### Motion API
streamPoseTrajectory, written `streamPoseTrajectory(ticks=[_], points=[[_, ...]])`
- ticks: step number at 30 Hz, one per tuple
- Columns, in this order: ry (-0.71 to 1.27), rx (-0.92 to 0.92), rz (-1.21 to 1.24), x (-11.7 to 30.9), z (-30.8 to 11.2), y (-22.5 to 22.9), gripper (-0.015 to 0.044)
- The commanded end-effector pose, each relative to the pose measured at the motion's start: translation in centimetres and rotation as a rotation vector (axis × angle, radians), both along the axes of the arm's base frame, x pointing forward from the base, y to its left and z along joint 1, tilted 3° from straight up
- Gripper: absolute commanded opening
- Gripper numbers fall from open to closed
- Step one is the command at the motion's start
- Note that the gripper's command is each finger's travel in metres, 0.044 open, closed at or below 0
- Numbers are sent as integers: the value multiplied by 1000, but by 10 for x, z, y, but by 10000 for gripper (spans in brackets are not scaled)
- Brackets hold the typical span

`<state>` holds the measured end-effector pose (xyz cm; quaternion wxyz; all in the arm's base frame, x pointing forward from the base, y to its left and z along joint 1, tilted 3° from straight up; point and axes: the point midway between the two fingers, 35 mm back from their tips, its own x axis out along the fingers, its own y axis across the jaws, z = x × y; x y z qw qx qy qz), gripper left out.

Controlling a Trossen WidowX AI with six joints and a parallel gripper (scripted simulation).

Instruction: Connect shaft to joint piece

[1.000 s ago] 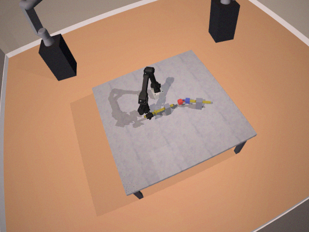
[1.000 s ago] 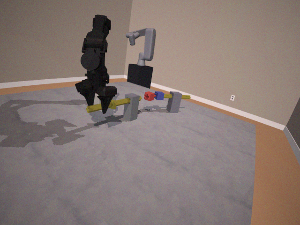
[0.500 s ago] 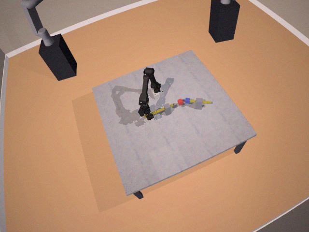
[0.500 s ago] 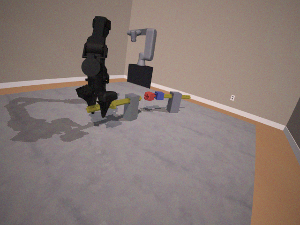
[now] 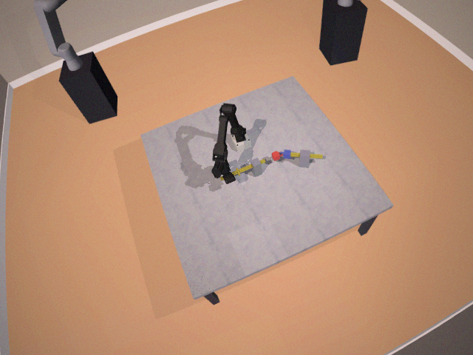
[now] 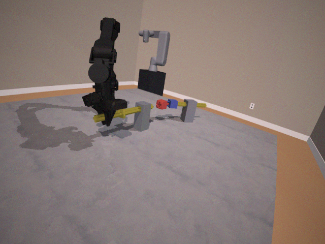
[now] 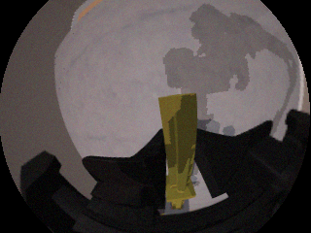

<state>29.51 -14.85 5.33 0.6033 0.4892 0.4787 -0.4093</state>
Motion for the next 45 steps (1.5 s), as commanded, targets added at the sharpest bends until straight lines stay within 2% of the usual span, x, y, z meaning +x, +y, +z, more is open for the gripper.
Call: streamPoseTrajectory(ticks=[1,4,5,7,37,44,45], points=[[-1,2,-6,0,0,0,102],[-1,2,-6,0,0,0,102],[-1,2,-6,0,0,0,76],[-1,2,-6,0,0,0,67],[156,-25,-15,-1,-1,4,67],[133,-22,-10,0,0,4,20],[133,-22,-10,0,0,4,0]])
